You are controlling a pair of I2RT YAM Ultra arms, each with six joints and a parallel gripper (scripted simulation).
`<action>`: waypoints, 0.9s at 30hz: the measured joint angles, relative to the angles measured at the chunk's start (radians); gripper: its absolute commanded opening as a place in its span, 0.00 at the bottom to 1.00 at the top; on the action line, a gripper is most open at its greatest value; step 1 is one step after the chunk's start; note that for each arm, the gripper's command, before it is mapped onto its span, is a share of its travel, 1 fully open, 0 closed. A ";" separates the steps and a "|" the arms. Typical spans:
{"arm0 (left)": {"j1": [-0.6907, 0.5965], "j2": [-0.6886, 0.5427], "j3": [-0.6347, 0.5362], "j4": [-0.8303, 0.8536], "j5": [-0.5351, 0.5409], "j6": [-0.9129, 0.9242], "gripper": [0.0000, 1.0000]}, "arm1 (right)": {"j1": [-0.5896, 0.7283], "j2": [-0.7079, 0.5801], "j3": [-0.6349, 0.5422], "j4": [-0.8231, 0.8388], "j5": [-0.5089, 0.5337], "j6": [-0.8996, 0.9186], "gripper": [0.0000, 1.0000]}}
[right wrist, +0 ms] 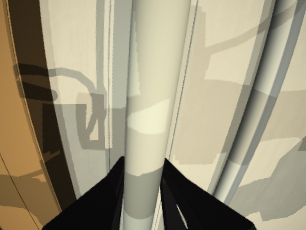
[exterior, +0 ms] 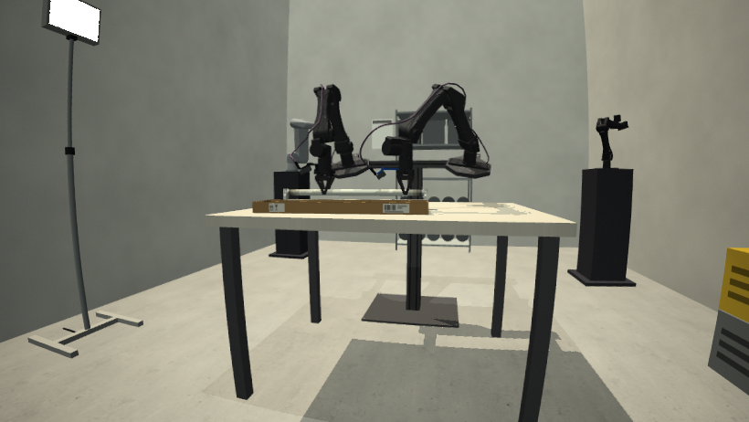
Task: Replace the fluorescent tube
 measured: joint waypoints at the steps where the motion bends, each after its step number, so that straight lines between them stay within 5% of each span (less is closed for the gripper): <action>1: -0.002 -0.003 -0.008 0.010 -0.006 0.000 0.11 | 0.000 -0.005 -0.008 0.011 0.000 -0.001 0.11; 27: -0.039 -0.050 -0.130 0.170 -0.096 0.000 0.11 | -0.005 -0.079 -0.146 0.195 -0.003 -0.014 0.11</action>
